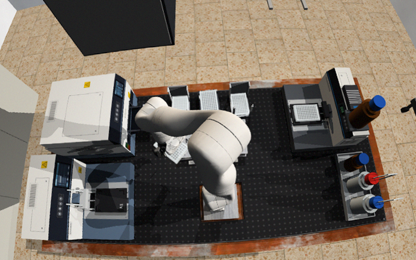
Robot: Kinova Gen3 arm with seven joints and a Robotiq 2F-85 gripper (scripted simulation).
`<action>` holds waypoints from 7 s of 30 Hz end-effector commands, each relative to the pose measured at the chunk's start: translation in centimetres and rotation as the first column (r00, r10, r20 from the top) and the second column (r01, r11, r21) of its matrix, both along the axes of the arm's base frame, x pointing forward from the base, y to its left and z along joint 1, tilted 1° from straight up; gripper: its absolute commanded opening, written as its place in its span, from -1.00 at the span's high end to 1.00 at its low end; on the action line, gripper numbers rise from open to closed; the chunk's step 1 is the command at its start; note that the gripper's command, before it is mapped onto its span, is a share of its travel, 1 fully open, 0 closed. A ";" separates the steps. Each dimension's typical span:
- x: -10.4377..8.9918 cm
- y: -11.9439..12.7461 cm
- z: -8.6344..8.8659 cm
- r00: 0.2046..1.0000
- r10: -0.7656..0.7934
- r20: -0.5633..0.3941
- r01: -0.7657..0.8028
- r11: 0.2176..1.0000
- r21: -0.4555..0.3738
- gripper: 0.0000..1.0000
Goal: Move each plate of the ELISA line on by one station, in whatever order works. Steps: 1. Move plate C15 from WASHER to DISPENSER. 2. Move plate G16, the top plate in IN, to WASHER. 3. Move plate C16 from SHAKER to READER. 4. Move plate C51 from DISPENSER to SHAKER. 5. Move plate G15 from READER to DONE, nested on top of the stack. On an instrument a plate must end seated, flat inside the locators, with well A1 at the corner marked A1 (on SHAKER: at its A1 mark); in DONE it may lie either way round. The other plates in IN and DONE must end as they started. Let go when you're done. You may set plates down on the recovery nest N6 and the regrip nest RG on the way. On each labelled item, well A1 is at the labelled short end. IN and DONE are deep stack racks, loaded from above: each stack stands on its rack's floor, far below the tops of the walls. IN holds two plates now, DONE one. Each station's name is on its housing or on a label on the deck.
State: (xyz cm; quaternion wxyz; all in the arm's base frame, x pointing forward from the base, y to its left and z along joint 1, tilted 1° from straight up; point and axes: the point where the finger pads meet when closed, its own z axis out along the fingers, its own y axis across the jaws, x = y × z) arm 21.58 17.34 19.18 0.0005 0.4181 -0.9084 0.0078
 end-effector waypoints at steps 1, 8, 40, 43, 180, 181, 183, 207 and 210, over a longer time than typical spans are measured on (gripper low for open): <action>-0.5 1.2 0.0 1.000 0.002 0.001 -0.002 1.000 0.000 -0.88; -1.3 2.7 0.0 0.999 0.037 0.001 -0.037 0.999 -0.001 -0.88; -7.7 8.6 -0.2 0.979 0.205 -0.002 -0.205 0.979 -0.001 -0.88; -8.6 9.0 -0.2 0.979 0.205 -0.002 -0.205 0.979 -0.001 -0.88; -20.6 30.8 -2.4 0.753 0.658 -0.010 -0.658 0.753 0.000 -0.88; -20.6 30.8 -2.5 0.753 0.658 -0.010 -0.658 0.753 0.000 -0.88; -20.6 30.8 -2.8 0.753 0.658 -0.010 -0.658 0.753 0.000 -0.88; -20.6 30.7 -5.5 0.753 0.658 -0.010 -0.658 0.753 0.000 -0.88; -20.6 30.7 -5.9 0.753 0.658 -0.010 -0.658 0.753 0.000 -0.88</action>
